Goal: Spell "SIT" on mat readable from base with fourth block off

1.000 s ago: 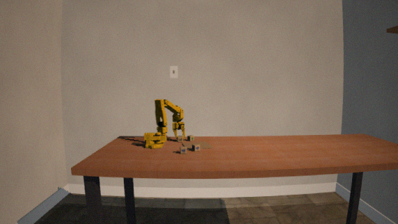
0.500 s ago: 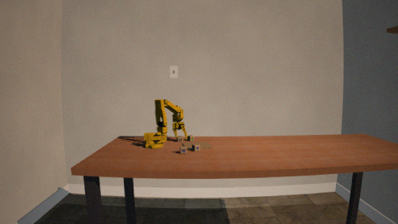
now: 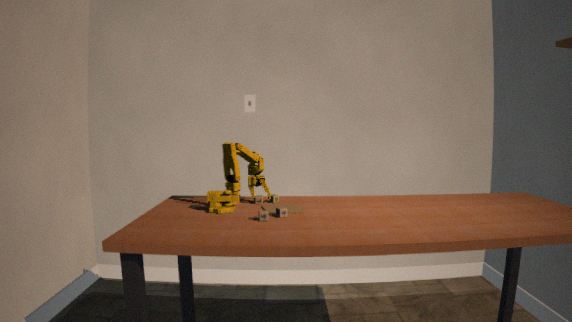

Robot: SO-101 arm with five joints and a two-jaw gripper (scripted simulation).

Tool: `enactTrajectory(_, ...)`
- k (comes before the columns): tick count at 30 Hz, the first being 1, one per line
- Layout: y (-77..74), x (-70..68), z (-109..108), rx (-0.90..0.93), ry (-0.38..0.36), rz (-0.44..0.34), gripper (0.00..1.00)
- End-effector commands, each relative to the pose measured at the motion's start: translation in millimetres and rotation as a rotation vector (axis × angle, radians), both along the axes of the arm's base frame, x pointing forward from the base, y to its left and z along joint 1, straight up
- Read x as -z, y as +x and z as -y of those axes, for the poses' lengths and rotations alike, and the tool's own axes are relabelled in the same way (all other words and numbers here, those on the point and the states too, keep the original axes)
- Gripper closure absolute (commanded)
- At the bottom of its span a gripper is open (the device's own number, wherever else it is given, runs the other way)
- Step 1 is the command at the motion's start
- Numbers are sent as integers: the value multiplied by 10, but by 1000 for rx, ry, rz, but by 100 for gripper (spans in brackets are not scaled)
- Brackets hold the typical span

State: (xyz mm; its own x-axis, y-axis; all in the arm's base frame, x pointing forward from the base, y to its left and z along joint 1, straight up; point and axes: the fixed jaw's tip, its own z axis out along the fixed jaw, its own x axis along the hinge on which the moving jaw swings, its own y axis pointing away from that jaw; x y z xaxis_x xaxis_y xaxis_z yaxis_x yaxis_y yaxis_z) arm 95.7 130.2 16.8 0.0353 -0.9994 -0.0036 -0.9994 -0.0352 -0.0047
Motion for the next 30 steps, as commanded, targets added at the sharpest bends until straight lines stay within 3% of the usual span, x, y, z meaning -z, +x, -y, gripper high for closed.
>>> enactTrajectory(1,47,-89,-73,0,45,33,64)
enactTrajectory(21,32,-618,-55,0,45,33,64)
enactTrajectory(30,24,-671,-44,0,45,33,64)
